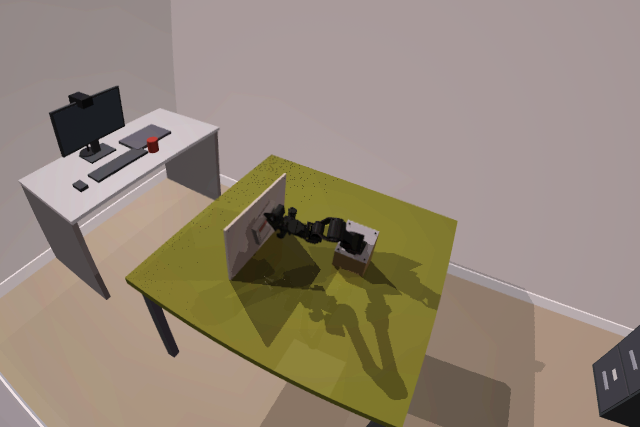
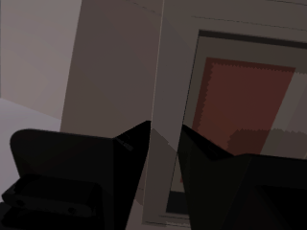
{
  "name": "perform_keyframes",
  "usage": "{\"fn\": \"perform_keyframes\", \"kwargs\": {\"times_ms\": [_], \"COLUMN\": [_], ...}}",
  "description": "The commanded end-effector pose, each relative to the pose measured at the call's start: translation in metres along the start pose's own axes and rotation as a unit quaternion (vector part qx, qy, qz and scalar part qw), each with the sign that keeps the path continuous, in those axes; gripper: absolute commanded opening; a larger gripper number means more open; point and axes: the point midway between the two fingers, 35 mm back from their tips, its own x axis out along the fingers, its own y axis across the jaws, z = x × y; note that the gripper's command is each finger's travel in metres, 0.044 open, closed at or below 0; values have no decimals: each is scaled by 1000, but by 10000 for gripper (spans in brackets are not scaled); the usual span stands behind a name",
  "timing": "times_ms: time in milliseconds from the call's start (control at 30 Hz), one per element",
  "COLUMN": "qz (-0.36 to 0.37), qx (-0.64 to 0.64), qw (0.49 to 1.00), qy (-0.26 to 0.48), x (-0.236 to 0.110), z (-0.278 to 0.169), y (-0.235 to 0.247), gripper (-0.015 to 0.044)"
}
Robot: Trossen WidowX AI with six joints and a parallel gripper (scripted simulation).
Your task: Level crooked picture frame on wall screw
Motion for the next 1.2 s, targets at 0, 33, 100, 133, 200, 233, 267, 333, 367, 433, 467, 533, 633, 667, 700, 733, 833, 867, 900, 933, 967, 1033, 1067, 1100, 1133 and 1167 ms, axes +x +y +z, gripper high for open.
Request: {"fn": "perform_keyframes", "kwargs": {"times_ms": [0, 33, 100, 133, 200, 233, 267, 333, 367, 433, 467, 533, 633, 667, 700, 733, 833, 867, 900, 933, 967, 1033, 1067, 1100, 1133, 1167], "qz": [0, 0, 0, 0, 0, 0, 0, 0, 0, 0, 0, 0, 0, 0, 0, 0, 0, 0, 0, 0, 0, 0, 0, 0, 0, 0], "qx": [0, 0, 0, 1, 3, 3, 3, 3, 3, 8, 21, 37, 42, 44, 50, 50, 60, 60, 63, 65, 71, 73, 76, 81, 81, 84], "qw": [1000, 1000, 1000, 1000, 1000, 1000, 1000, 1000, 1000, 1000, 1000, 999, 999, 999, 999, 999, 998, 998, 998, 998, 998, 997, 997, 997, 997, 996], "qy": [1, 1, 1, 0, 0, 0, 0, 0, 0, 0, 0, 0, 0, 0, 0, 0, 0, 0, 0, 0, 0, 0, 0, 0, 0, 0], "x": [0, 0, 0, 0, 0, 0, 0, 0, 0, 0, 0, 0, 0, 0, 0, 0, 0, 0, 0, 0, 0, 0, 0, 0, 0, 0], "z": [0, 0, 0, 0, 0, 0, 0, 0, 0, 0, 0, 0, 0, 0, 0, 0, 0, 0, 0, 0, 0, 0, 0, 0, 0, 0], "y": [1, 1, 0, 0, -1, -1, -1, -1, -1, -1, -1, -1, -1, -1, -1, -1, -2, -2, -2, -2, -2, -2, -2, -2, -2, -2], "gripper": [0, 0, 0, 0, 0, 0, 0, 0, 0, 0, 0, 0, 0, 0, 0, 0, 0, 0, 0, 0, 0, 0, 0, 0, 0, 0]}}
